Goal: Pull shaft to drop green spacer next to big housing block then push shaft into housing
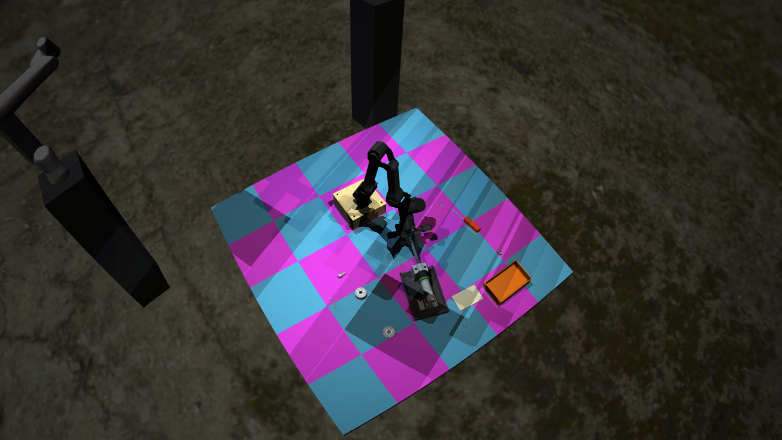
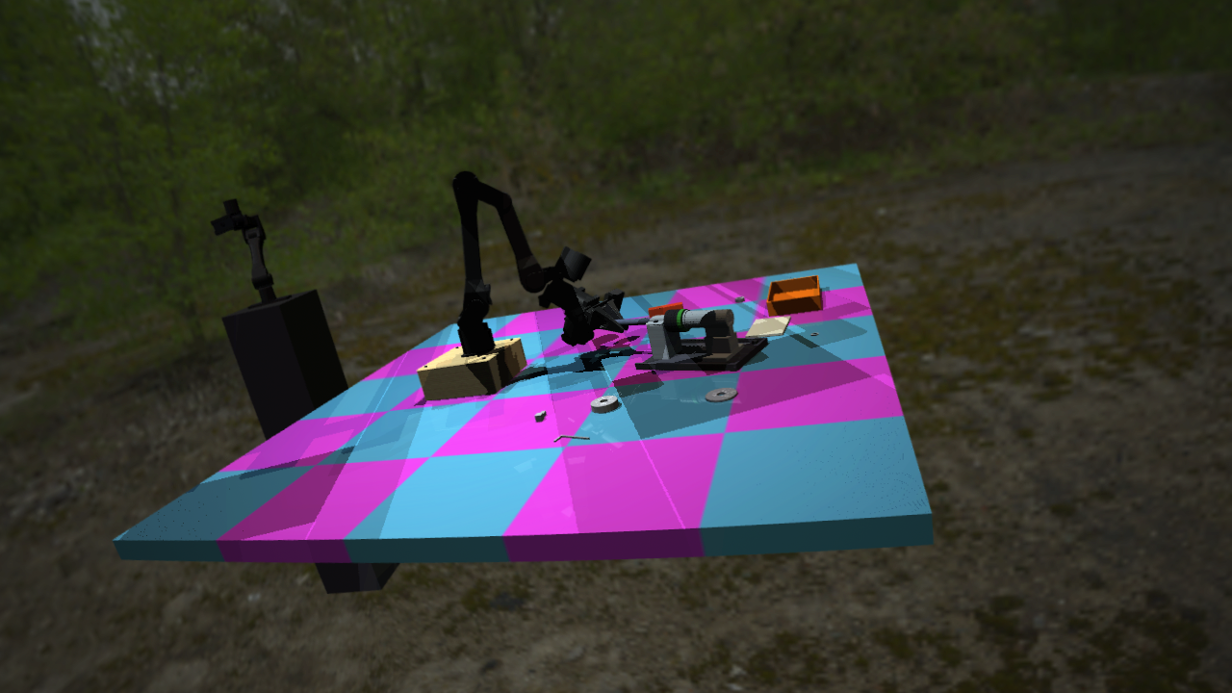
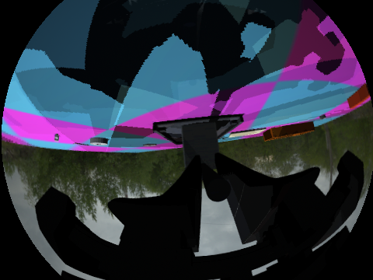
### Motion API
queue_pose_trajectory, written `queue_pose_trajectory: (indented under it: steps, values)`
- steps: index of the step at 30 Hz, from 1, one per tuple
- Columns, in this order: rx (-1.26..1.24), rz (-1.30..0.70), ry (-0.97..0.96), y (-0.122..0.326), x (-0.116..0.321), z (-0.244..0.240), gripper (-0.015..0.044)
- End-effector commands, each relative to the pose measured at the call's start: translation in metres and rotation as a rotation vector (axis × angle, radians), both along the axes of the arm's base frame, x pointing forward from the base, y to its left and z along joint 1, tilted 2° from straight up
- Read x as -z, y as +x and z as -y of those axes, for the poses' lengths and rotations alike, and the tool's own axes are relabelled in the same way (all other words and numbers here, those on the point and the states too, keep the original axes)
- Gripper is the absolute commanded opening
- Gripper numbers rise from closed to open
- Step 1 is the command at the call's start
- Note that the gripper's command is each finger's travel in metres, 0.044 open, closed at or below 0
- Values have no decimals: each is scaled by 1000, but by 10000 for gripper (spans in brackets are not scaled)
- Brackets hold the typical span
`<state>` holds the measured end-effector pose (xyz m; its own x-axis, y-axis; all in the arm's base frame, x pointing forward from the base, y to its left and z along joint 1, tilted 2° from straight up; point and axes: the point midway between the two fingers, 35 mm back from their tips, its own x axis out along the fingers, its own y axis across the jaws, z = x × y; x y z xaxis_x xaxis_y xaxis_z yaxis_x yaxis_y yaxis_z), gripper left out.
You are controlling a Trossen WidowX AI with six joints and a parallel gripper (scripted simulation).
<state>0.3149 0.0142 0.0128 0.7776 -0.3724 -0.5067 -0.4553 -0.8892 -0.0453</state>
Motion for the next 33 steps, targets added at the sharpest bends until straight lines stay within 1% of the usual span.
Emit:
queue_pose_trajectory:
  steps: [1, 33]
  values:
    - [2, 0, 2, -1, 0, 0, 0]
    - [2, 0, 3, -4, 0, -2, 0]
